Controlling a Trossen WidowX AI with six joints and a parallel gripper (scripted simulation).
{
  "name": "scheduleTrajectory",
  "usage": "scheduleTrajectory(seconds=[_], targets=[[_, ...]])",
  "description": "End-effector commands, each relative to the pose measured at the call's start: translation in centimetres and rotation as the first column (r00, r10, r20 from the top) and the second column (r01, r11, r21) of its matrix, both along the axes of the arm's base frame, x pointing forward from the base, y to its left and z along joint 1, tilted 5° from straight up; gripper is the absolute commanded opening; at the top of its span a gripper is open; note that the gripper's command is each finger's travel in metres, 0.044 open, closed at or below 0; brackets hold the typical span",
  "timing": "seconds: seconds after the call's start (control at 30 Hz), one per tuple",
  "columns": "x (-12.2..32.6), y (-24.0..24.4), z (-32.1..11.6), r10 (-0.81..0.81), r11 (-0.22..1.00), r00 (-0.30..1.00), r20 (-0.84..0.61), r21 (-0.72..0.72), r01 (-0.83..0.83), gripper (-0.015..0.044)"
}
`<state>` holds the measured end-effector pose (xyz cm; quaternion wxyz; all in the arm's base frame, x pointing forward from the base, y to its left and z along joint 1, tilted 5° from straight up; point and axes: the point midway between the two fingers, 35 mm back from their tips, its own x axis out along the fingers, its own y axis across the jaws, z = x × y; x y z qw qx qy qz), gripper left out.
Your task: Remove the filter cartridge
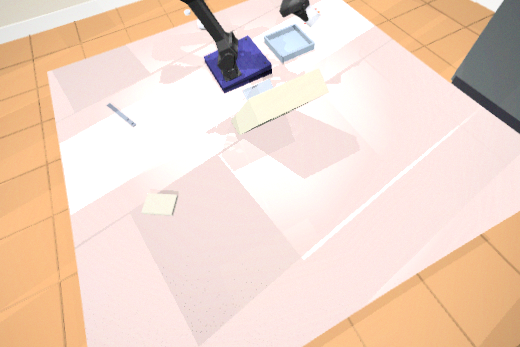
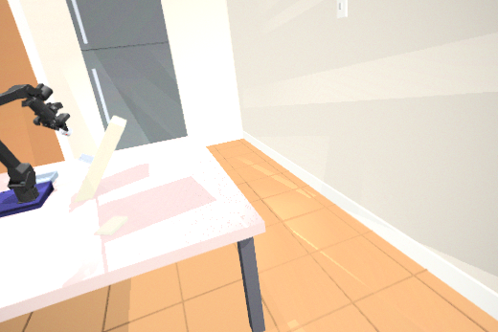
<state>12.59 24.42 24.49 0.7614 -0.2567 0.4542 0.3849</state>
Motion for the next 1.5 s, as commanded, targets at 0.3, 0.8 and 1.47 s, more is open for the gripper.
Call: scheduleTrajectory(seconds=[0.3,0.8,1.47], targets=[[-3.6,2.5,-0.6,0.235,0.972,0.972,-0.013,0.005,-0.235,0.0],[-10.5,4.5,-6.6,0.48,0.877,0.877,-0.032,0.016,-0.48,0.0],[-19.5,2.5,-14.5,0.746,0.665,0.663,-0.055,0.031,-0.746,0.0]])
